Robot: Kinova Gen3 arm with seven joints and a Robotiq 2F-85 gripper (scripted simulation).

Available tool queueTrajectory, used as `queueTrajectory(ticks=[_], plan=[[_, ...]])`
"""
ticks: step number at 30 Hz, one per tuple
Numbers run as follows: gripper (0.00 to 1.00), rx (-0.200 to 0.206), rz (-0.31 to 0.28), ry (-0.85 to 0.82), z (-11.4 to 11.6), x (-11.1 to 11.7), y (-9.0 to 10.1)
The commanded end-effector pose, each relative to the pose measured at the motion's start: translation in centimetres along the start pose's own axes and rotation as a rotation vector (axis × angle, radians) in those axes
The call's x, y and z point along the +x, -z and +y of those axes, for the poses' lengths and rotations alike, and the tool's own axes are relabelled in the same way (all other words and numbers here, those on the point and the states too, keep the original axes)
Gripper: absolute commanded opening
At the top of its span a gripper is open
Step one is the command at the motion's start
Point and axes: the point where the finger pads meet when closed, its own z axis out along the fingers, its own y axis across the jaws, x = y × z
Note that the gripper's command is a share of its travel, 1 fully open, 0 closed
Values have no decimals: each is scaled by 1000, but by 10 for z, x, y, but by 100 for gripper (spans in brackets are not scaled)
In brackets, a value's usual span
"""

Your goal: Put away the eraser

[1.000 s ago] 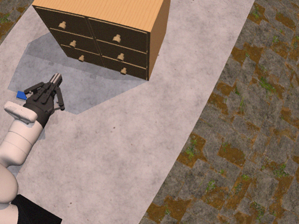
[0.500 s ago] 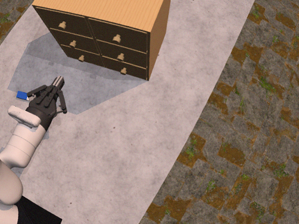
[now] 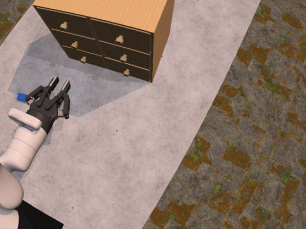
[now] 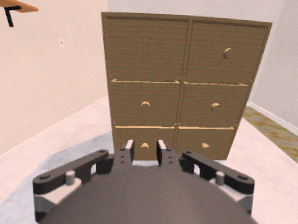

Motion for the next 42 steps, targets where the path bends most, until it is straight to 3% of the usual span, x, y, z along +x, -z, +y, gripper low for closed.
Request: queueTrajectory(ticks=[1,16,25,27,36,42], plan=[[33,-4,11,11,1,3,-1],[33,-6,11,11,3,-3,-9],[33,-2,8,12,1,-24,-43],[33,-2,8,12,1,-24,-43],[33,-3,8,11,1,-48,-81],[33,-7,12,10,3,-53,-91]])
